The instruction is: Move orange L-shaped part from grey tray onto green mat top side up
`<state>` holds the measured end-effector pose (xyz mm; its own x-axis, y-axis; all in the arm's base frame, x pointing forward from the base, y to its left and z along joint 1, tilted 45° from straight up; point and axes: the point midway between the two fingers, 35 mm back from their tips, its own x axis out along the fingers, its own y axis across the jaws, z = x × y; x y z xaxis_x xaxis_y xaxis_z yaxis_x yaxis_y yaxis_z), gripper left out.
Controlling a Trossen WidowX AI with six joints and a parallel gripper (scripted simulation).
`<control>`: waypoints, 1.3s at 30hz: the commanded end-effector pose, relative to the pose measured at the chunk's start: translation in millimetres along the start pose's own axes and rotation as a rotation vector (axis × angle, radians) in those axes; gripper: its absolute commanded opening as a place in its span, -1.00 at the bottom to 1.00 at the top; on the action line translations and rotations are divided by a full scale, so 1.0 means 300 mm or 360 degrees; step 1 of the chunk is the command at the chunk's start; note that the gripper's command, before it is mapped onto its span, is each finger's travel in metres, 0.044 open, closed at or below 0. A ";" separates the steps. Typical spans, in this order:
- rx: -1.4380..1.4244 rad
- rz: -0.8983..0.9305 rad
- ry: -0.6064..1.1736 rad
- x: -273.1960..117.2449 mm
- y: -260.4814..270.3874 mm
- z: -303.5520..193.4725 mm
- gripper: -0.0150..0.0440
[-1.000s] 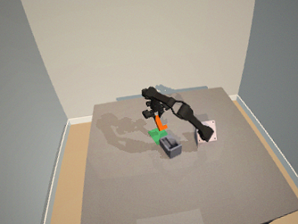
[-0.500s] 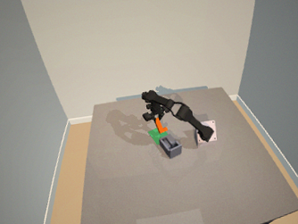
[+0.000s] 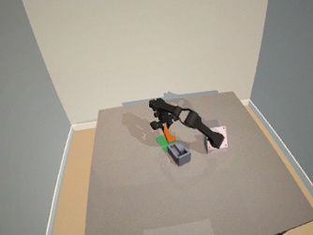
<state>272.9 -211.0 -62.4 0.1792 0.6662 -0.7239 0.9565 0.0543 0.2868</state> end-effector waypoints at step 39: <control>0.0007 0.0002 0.0000 -0.058 0.005 0.008 0.84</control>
<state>275.0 -204.1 -66.2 0.1706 0.6768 -0.7161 0.9592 0.0520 0.2777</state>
